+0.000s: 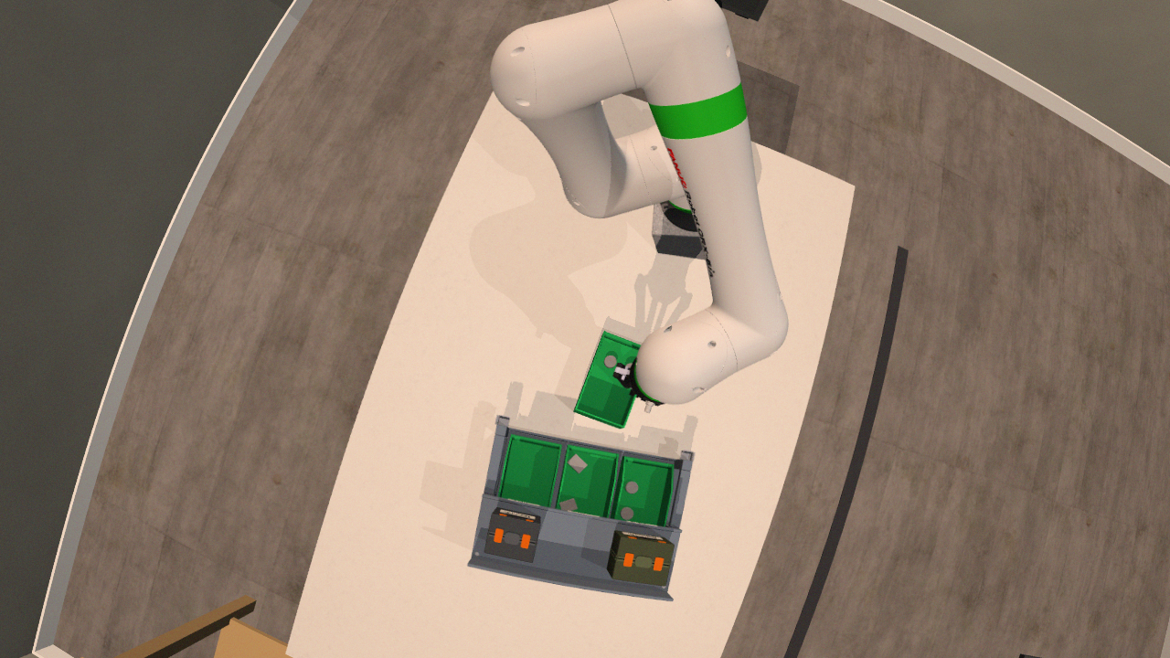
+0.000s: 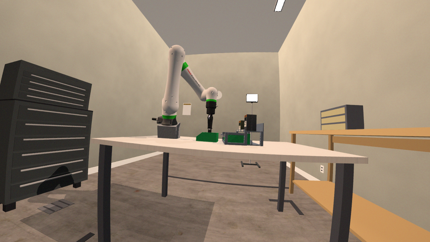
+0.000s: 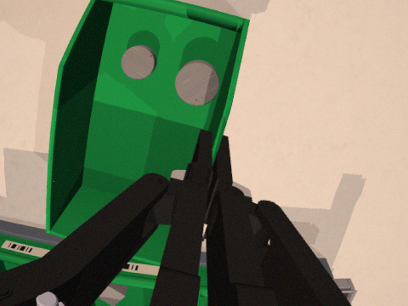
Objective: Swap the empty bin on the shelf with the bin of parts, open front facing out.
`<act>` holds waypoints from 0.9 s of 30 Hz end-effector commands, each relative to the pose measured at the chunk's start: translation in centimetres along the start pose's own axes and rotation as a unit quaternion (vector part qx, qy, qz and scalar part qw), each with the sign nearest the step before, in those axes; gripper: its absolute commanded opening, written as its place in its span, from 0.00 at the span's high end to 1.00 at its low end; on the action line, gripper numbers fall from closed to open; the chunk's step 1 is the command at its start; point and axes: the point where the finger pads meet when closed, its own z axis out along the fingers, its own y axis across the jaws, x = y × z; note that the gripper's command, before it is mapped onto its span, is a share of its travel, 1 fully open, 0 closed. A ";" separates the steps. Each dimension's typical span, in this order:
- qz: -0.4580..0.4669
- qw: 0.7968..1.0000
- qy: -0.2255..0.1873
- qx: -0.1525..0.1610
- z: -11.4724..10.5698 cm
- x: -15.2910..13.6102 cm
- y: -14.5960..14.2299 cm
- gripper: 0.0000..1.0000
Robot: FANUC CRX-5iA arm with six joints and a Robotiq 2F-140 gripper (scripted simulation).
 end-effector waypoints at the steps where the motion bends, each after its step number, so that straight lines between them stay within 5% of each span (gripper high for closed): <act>1: 0.000 1.000 -0.001 0.000 -0.1 -0.1 0.0 0.90; 27: 0.000 1.000 -0.001 0.000 -3.9 0.0 0.0 0.90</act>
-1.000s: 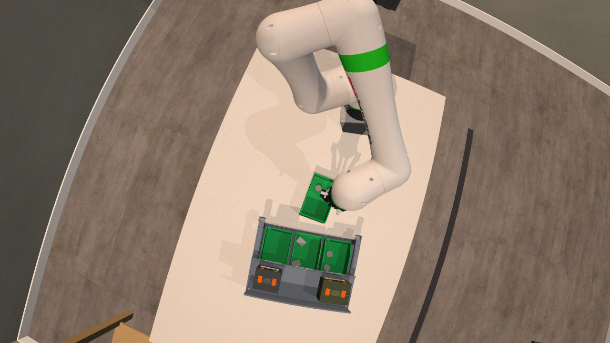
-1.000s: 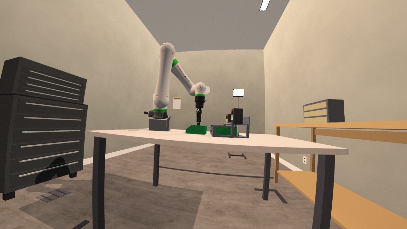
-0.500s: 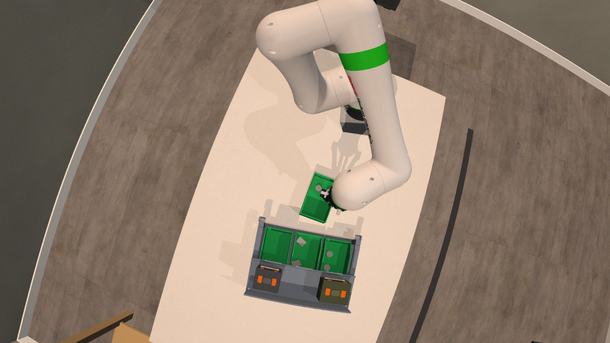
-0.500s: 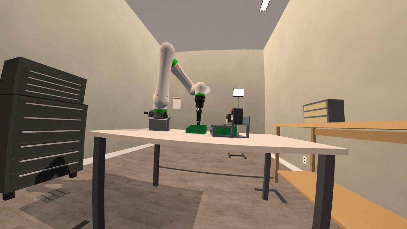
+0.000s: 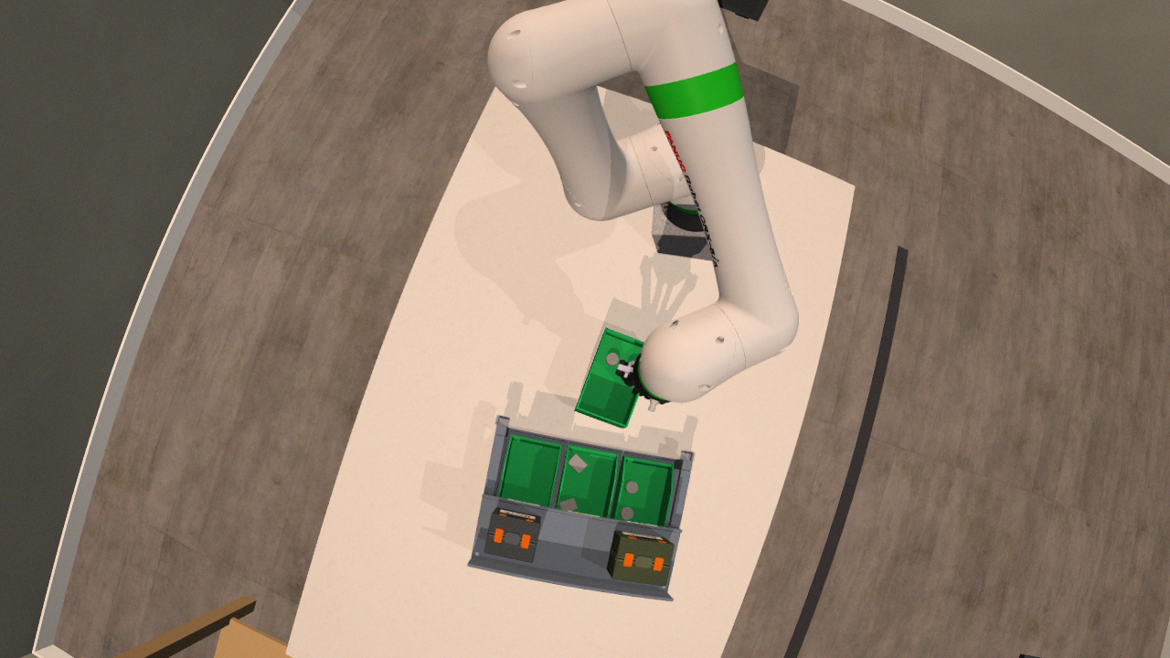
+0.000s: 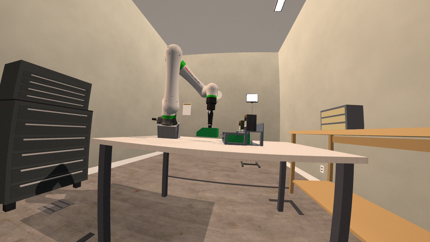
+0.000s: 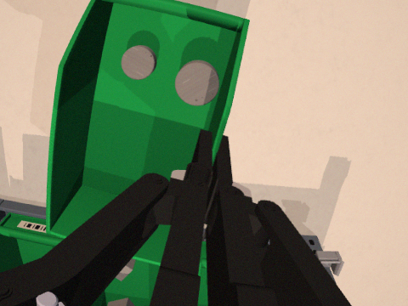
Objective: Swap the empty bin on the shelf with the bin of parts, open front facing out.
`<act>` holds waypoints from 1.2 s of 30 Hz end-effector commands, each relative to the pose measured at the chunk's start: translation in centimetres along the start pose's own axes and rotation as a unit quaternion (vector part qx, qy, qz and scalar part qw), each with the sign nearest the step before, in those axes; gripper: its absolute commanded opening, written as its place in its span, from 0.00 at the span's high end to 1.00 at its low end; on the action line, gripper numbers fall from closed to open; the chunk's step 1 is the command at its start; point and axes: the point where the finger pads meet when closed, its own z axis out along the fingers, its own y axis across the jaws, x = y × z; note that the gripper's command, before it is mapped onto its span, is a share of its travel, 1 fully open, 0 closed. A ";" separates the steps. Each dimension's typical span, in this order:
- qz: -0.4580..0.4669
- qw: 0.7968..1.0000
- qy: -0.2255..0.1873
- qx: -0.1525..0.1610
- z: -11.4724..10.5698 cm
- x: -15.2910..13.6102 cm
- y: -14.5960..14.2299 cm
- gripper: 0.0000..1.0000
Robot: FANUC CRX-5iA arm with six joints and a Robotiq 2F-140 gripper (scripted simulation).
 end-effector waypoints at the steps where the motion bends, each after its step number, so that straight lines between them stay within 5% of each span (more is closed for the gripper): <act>1: 0.000 1.000 0.000 0.000 -0.4 0.0 0.0 0.90; 15: 0.000 1.000 0.000 0.000 -4.0 0.0 0.0 0.90; 36: 0.000 1.000 0.000 0.000 -4.8 0.0 0.0 0.90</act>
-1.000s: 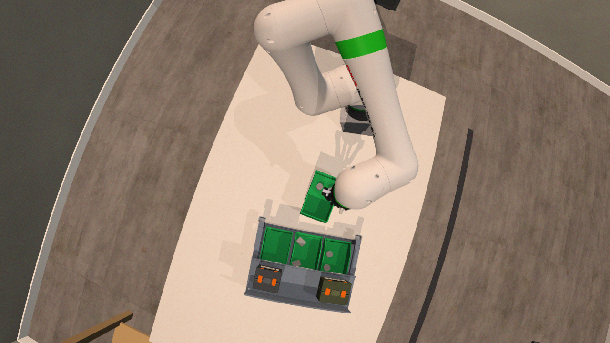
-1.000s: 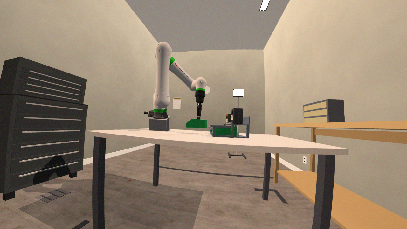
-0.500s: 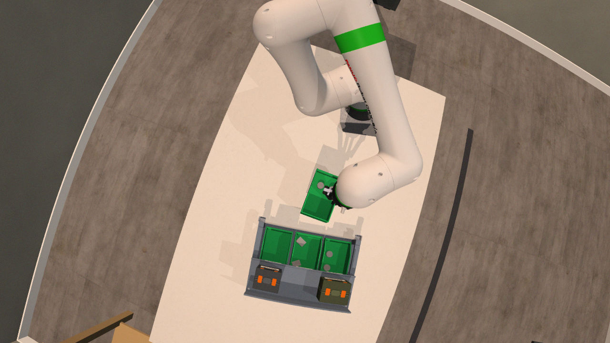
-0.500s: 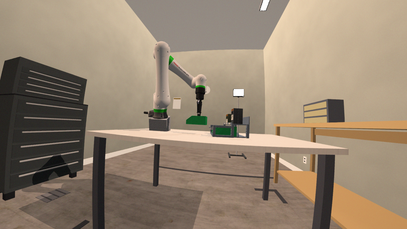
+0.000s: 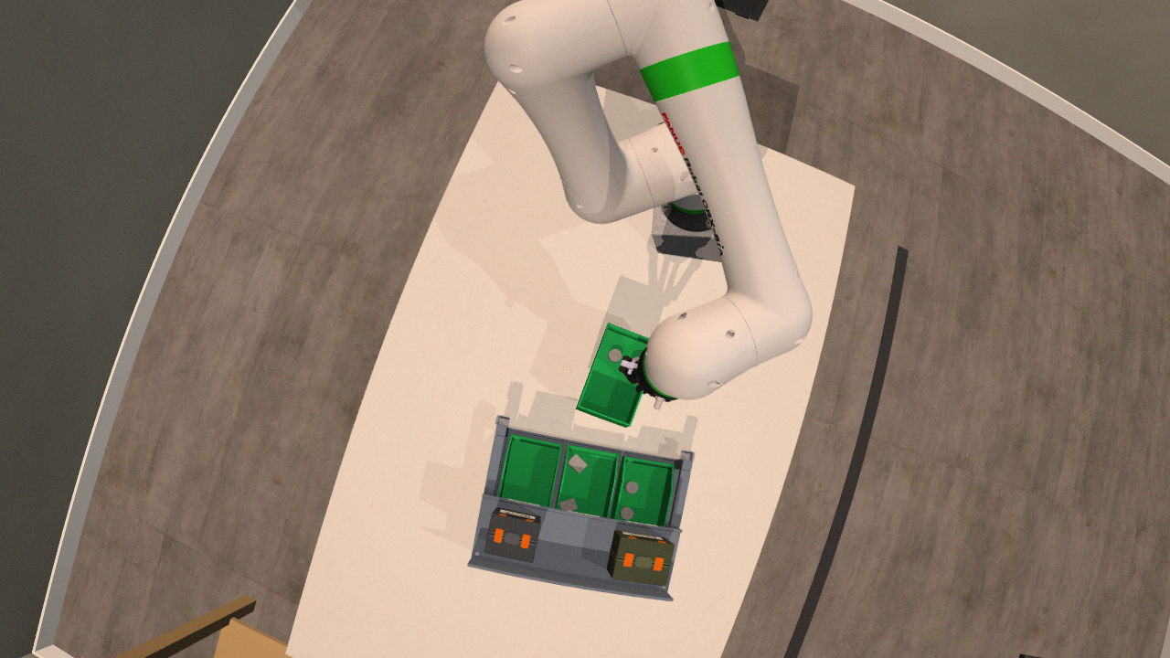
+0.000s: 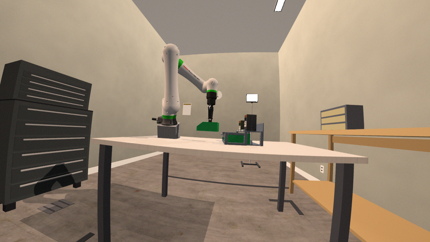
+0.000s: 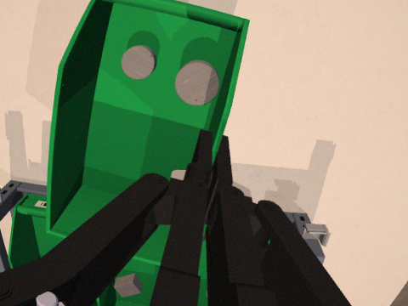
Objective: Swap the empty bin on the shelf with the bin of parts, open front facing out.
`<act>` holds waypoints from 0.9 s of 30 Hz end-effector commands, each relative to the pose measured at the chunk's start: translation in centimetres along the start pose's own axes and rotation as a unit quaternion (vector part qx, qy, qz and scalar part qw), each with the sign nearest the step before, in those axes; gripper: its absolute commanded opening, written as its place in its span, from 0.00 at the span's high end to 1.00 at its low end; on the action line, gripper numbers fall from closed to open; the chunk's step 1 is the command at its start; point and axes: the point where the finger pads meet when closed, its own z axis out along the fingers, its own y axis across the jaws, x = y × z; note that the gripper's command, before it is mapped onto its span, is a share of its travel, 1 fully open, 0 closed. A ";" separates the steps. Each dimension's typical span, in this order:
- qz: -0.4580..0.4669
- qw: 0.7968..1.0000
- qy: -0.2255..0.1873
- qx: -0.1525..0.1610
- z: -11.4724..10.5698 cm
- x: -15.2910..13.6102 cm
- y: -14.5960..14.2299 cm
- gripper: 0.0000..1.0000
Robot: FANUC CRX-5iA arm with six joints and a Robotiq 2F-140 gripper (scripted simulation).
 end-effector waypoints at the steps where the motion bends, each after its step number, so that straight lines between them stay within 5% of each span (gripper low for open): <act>1: 0.000 1.000 -0.001 0.000 -0.1 -0.1 0.0 0.90; 27: -0.083 0.997 -0.001 0.000 -0.1 0.1 0.8 0.90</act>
